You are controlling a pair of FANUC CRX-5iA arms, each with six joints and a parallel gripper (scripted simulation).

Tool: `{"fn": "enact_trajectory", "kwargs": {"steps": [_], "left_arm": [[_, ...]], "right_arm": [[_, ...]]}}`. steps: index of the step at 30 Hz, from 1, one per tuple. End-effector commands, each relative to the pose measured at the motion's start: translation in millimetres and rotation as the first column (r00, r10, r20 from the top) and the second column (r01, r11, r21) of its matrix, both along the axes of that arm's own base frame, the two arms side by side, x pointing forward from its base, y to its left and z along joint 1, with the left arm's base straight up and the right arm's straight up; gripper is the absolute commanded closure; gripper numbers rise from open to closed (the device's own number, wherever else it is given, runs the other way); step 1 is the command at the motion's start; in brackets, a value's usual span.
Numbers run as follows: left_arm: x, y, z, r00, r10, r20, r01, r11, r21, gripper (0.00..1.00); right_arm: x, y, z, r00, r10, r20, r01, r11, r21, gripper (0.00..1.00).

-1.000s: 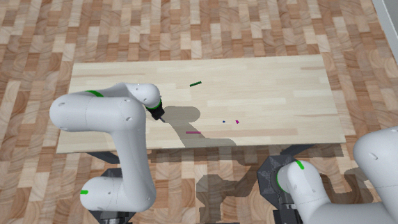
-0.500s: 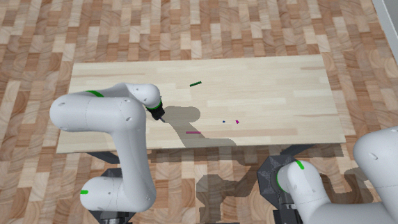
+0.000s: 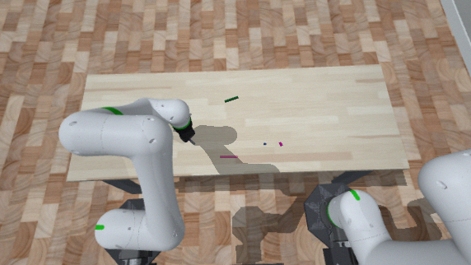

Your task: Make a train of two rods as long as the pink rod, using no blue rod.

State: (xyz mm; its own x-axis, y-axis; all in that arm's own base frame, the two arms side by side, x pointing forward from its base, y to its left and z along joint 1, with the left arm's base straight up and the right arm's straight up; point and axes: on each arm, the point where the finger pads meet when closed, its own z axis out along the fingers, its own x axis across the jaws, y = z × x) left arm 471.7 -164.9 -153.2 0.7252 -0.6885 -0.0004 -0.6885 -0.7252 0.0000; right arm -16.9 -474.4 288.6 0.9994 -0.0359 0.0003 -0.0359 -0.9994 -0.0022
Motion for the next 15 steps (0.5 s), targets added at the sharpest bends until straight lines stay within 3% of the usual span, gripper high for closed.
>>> {"fn": "enact_trajectory", "kwargs": {"steps": [1, 3, 4, 9, 10, 15], "left_arm": [[0.8, -0.3, 0.8, 1.0, 0.0, 0.002, 0.0, 1.0, -0.001, 0.64], [0.8, -0.3, 0.8, 1.0, 0.0, 0.002, 0.0, 1.0, -0.001, 0.64], [0.8, -0.3, 0.8, 1.0, 0.0, 0.002, 0.0, 1.0, -0.001, 0.58], [0.8, -0.3, 0.8, 1.0, 0.0, 0.002, 0.0, 1.0, -0.001, 0.52], [0.8, -0.3, 0.8, 1.0, 0.0, 0.002, 0.0, 1.0, -0.001, 0.46], [0.8, -0.3, 0.8, 1.0, 0.0, 0.002, 0.0, 1.0, -0.001, 0.46]], "right_arm": [[-0.2, -0.3, 1.0, 1.0, 0.0, 0.0, 0.0, 1.0, -0.002, 0.0], [-0.2, -0.3, 1.0, 1.0, 0.0, 0.0, 0.0, 1.0, -0.002, 0.0], [-0.2, -0.3, 1.0, 1.0, 0.0, 0.0, 0.0, 1.0, -0.002, 0.0], [-0.2, -0.3, 1.0, 1.0, 0.0, 0.0, 0.0, 1.0, -0.002, 0.0], [-0.2, -0.3, 1.0, 1.0, 0.0, 0.0, 0.0, 1.0, -0.002, 0.0], [-0.2, -0.3, 1.0, 1.0, 0.0, 0.0, 0.0, 1.0, -0.002, 0.0]]}}
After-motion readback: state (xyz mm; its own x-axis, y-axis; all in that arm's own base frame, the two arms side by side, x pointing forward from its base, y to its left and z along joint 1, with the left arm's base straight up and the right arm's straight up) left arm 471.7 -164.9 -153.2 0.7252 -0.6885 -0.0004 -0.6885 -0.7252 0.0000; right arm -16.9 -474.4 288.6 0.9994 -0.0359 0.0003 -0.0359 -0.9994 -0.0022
